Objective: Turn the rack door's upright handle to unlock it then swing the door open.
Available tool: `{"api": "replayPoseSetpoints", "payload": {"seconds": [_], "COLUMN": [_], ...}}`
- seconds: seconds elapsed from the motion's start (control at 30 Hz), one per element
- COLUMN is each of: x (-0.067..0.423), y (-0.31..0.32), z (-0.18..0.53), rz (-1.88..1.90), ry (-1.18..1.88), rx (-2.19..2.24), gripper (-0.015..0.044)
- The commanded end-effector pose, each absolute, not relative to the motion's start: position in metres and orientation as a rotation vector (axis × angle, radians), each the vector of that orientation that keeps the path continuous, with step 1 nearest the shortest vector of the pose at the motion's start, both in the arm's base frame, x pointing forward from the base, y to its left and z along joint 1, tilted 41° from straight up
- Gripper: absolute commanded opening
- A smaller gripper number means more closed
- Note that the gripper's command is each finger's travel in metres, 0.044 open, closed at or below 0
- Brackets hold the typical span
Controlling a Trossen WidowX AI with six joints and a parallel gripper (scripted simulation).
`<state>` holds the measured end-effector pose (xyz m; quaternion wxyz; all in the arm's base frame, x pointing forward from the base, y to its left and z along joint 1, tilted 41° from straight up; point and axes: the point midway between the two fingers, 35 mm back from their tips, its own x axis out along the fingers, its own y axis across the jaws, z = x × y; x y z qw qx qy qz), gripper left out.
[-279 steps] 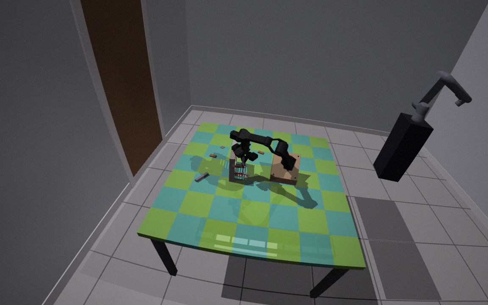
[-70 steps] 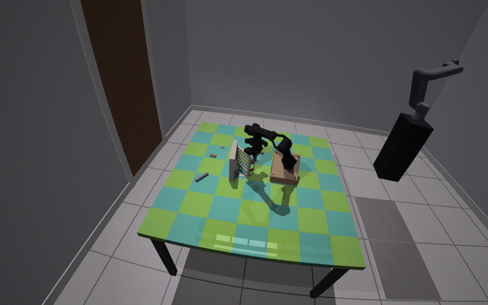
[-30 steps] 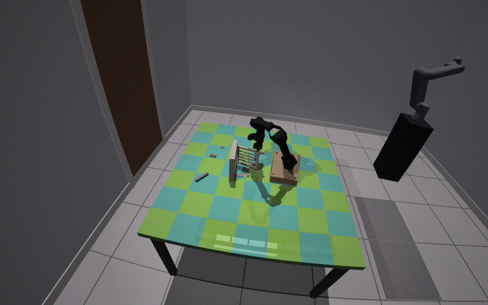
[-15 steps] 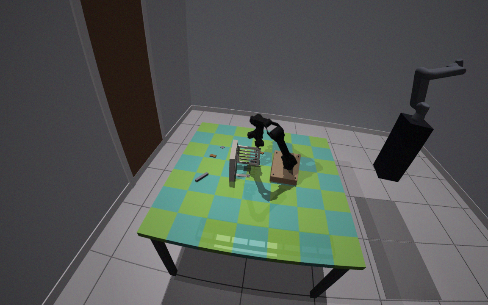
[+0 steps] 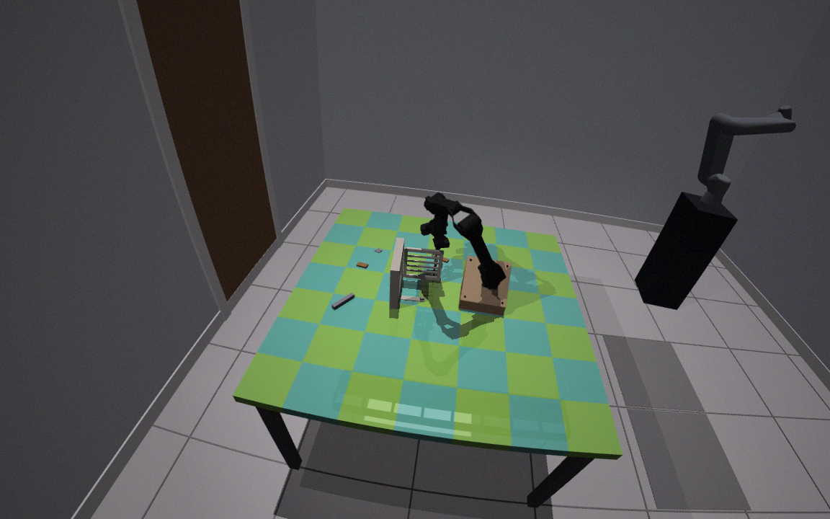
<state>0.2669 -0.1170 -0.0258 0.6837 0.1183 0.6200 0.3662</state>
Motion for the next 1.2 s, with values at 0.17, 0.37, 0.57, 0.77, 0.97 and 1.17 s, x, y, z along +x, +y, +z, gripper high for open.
{"api": "replayPoseSetpoints", "payload": {"seconds": [0.17,0.37,0.57,0.77,0.97,1.17], "x": [0.267,0.268,0.269,0.27,0.27,0.271], "y": [-0.118,-0.118,-0.124,-0.13,-0.136,-0.141], "z": [-0.026,-0.025,-0.02,-0.013,-0.007,-0.001], "rz": [0.826,0.826,0.825,0.824,0.823,0.823], "ry": [1.387,1.387,1.385,1.384,1.384,1.385], "rx": [0.258,0.258,0.259,0.26,0.26,0.26], "gripper": [0.0194,0.0282,0.0282,0.0282,0.0282,0.0282]}}
